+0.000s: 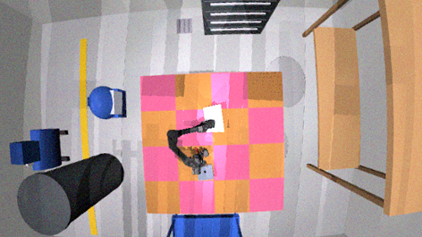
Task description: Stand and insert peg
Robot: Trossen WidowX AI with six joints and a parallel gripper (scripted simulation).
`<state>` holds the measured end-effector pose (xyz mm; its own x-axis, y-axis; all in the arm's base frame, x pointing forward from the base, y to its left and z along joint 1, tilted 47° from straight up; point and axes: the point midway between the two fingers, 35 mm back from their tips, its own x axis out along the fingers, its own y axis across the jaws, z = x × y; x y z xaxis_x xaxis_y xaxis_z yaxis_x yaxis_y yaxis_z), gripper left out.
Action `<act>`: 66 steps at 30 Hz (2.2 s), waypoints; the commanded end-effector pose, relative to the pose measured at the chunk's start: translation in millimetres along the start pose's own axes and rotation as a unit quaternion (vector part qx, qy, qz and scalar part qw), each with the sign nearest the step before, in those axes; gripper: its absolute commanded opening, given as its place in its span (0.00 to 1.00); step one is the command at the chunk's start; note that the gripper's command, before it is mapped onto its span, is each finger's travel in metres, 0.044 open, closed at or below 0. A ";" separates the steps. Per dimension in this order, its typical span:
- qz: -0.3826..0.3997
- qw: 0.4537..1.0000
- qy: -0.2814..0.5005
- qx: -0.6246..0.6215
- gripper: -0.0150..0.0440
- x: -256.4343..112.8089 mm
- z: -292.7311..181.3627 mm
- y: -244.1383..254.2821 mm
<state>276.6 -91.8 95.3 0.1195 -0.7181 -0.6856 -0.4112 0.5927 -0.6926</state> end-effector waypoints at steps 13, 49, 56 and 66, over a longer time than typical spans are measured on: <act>0.001 0.998 -0.070 0.002 0.34 -9.9 -5.7 -0.4; 0.001 0.974 -0.225 0.001 0.34 -27.2 -22.4 -0.5; 0.001 0.967 -0.254 0.001 0.34 -29.9 -26.3 -0.6; 0.000 0.955 -0.296 0.000 0.34 -33.4 -32.1 -0.7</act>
<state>245.5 -80.3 123.6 0.5866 -0.4032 -0.7024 -0.4136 0.5965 -0.6879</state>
